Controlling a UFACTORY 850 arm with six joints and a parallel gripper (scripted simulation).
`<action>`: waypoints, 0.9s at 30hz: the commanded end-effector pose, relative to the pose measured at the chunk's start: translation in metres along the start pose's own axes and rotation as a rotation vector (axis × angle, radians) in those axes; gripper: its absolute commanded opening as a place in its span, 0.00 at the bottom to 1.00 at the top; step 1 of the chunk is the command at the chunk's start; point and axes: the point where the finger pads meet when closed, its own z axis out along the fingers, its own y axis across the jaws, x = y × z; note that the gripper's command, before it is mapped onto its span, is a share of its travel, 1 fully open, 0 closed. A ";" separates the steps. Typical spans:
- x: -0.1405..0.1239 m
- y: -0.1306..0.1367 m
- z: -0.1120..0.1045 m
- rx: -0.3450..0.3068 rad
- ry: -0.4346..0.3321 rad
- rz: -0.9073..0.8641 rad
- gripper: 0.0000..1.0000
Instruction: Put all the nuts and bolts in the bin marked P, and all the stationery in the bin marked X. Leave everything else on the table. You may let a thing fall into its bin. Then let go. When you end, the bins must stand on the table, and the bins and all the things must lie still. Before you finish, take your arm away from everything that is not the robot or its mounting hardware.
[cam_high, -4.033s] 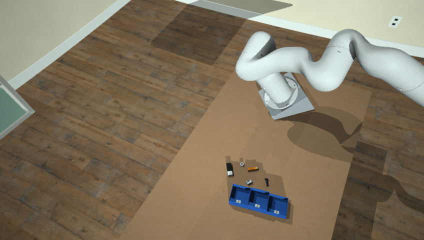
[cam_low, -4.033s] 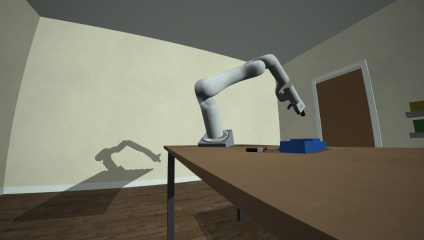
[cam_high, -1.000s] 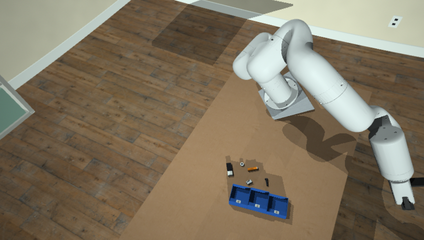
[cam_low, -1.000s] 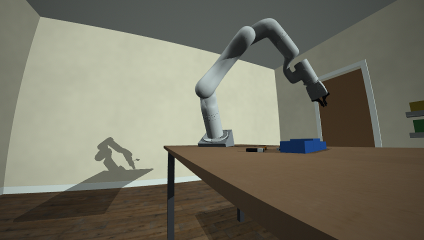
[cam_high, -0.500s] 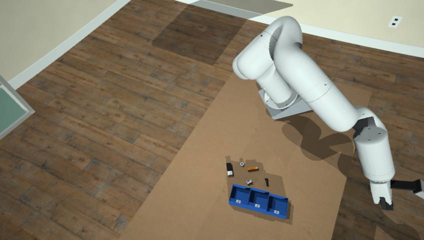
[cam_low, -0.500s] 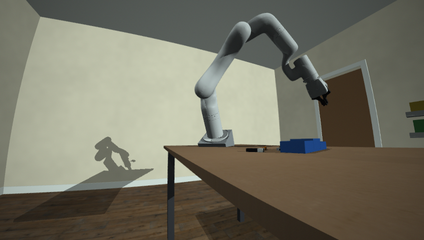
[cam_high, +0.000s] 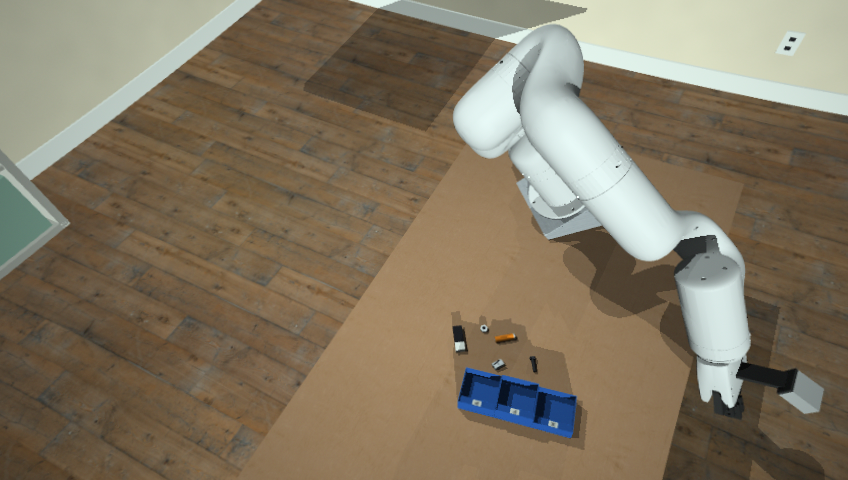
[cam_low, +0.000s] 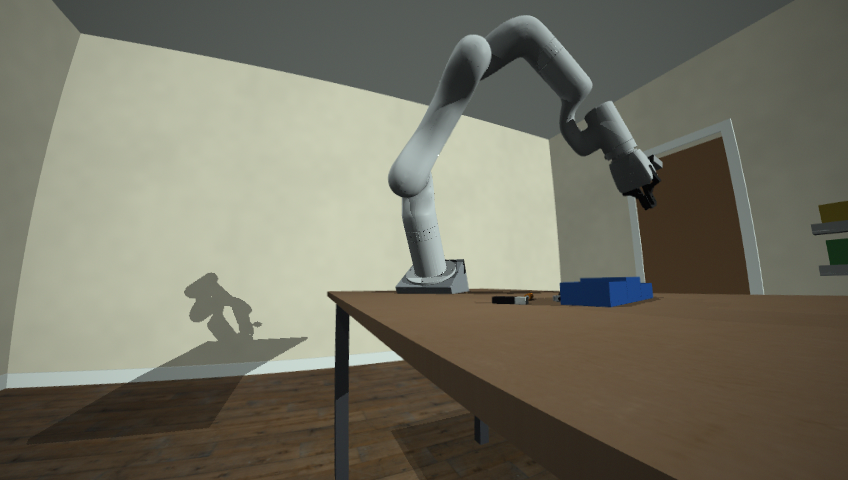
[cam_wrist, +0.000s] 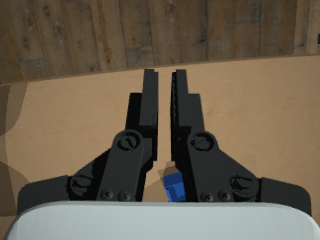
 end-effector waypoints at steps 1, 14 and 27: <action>-0.023 0.012 -0.009 -0.009 -0.014 0.058 0.07; -0.069 0.030 -0.025 -0.023 -0.067 0.235 0.07; -0.124 0.045 -0.044 -0.046 -0.130 0.447 0.07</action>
